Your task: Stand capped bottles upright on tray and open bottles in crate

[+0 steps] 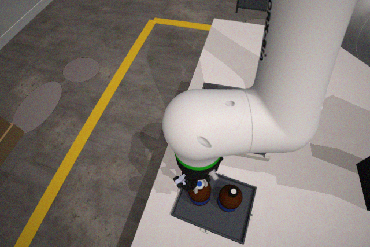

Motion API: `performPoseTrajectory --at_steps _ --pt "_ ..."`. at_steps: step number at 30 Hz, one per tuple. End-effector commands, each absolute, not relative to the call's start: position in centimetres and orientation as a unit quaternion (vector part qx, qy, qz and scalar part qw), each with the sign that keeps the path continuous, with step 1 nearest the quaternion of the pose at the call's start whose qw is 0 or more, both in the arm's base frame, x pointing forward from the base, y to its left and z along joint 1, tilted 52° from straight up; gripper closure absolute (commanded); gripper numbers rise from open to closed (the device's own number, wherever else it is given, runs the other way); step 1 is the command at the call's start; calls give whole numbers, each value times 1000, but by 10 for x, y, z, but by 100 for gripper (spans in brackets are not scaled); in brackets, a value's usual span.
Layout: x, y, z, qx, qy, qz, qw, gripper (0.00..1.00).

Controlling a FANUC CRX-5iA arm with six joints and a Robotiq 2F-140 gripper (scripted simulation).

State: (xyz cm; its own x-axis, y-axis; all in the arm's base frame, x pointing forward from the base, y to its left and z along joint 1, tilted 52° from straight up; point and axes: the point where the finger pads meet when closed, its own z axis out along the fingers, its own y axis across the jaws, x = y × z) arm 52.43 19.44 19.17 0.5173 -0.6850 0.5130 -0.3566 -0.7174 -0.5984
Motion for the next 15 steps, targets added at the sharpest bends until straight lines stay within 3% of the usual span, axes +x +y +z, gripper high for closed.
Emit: performPoseTrajectory --at_steps 1,15 --pt "525 195 191 -844 308 -383 215 100" --pt "529 195 188 -843 308 -384 216 100"
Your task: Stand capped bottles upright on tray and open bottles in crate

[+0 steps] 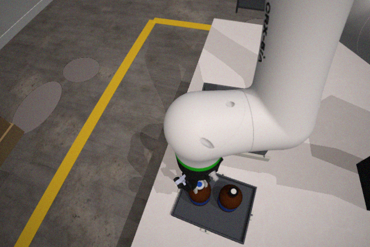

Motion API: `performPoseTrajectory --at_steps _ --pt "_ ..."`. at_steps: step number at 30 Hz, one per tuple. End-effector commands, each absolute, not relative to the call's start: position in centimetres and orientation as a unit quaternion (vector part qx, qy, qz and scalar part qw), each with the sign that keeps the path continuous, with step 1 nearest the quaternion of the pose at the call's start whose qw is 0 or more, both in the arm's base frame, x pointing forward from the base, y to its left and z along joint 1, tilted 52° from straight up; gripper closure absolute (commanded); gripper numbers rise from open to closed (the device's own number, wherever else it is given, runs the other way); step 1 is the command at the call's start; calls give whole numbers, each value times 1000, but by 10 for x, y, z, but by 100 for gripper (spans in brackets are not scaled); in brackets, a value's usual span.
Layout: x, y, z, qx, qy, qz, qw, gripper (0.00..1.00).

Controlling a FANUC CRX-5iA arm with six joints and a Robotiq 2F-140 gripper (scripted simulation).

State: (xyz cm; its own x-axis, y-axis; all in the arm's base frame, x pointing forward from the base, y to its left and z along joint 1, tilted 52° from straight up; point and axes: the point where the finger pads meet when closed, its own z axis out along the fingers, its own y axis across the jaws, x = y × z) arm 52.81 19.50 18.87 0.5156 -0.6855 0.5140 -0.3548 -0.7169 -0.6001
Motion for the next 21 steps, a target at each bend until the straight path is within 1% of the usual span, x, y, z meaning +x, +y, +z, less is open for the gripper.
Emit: performPoseTrajectory --at_steps 1,21 --pt "529 195 188 -843 308 -384 216 100" --pt "534 196 184 -843 308 -384 216 100"
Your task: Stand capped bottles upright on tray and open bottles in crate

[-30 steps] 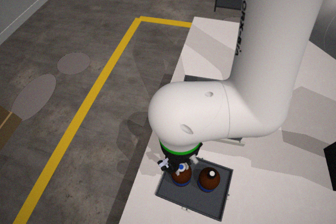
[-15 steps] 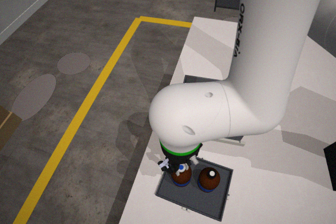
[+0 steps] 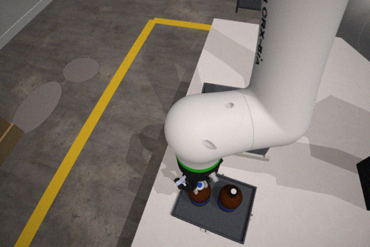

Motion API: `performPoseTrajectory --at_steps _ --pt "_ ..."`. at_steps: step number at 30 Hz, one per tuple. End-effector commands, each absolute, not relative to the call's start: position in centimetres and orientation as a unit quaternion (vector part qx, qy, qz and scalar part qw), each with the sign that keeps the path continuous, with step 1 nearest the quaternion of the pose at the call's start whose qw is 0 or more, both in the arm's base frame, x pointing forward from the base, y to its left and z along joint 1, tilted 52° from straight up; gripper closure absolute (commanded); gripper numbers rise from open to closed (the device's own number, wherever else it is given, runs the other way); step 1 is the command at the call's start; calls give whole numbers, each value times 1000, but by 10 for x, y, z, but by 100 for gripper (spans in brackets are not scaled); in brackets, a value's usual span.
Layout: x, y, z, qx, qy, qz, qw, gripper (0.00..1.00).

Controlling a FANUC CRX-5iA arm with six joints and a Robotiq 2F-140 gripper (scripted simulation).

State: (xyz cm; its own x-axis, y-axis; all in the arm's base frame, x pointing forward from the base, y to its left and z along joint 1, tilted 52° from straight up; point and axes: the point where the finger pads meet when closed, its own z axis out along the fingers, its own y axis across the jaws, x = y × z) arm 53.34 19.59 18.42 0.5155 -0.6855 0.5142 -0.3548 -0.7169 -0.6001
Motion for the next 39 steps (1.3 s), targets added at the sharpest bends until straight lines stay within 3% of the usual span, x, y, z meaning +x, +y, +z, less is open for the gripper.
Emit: performPoseTrajectory --at_steps 1,26,27,39 --pt "534 196 183 -843 308 -384 216 100" --pt "539 197 180 -843 308 -384 216 100" --pt "538 197 180 -843 308 -384 216 0" --pt "538 197 180 -843 308 -384 216 0"
